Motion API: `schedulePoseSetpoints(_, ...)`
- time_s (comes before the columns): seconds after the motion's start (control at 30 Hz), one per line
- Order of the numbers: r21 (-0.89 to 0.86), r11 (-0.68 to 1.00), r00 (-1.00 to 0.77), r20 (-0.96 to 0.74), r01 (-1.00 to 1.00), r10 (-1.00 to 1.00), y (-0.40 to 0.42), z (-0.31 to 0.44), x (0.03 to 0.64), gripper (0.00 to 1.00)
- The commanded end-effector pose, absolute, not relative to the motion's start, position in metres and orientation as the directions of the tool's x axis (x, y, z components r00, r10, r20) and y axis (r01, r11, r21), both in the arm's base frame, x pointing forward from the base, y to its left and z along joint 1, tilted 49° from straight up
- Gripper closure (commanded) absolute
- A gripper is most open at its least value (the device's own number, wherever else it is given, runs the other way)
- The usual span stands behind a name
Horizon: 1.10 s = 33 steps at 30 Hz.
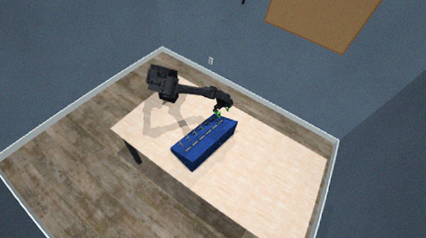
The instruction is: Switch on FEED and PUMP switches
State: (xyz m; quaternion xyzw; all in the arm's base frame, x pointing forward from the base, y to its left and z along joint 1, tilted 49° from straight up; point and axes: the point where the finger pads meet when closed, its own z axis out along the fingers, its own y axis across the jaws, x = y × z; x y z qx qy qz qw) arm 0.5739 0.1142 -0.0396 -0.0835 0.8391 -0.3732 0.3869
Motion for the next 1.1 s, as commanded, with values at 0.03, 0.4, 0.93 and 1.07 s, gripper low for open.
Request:
schedulePoseSetpoints(0.03, -0.668, 0.725, -0.645, -0.630, 0.165, -0.433, 0.132, -0.021, 0.587, 0.00)
schedulePoseSetpoints(0.4, -0.668, 0.725, -0.645, -0.630, 0.165, -0.433, 0.132, -0.021, 0.587, 0.00)
schedulePoseSetpoints(0.93, -0.673, 0.718, -0.661, -0.621, 0.176, -0.421, 0.096, -0.004, 0.578, 0.00)
schedulePoseSetpoints(1.07, -0.674, 0.718, -0.661, -0.621, 0.176, -0.421, 0.085, 0.006, 0.575, 0.00)
